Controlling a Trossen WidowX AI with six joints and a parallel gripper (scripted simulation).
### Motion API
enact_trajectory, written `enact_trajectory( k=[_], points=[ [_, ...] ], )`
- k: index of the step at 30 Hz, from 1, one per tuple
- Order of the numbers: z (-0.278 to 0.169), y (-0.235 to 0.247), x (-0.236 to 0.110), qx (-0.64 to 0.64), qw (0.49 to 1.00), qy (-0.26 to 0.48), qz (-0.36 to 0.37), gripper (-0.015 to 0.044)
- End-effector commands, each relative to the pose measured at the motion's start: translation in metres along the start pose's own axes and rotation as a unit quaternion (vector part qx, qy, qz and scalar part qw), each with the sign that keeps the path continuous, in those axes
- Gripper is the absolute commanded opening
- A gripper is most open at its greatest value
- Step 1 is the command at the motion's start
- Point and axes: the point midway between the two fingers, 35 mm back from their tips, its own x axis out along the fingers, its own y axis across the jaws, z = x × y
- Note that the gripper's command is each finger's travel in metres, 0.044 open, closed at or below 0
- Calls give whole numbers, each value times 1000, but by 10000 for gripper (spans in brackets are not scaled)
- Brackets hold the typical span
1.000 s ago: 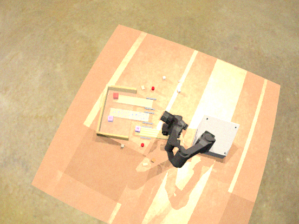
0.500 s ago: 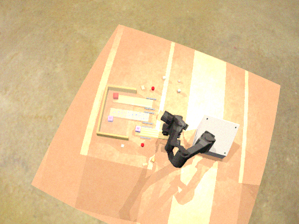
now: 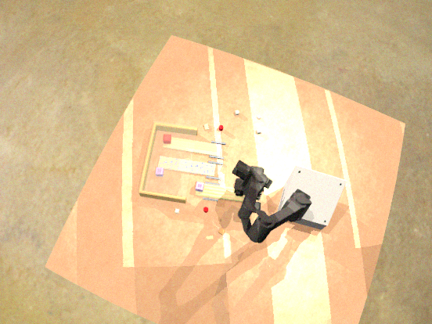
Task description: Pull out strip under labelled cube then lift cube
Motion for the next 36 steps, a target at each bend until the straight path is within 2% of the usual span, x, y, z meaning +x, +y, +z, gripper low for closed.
enact_trajectory(
  k=[1, 8, 14, 18, 34, 36],
  points=[
    [-8, 1, 2, 4, 1000, 13, 0, 0],
    [-8, 1, 2, 4, 1000, 13, 0, 0],
    [2, -1, -40, 4, 1000, 12, -2, 0],
    [2, -1, -42, 4, 1000, 12, -2, 0],
    [63, -2, -43, 25, 1000, 11, -2, 420],
    [69, -2, -43, 25, 1000, 11, -2, 440]
  ],
)
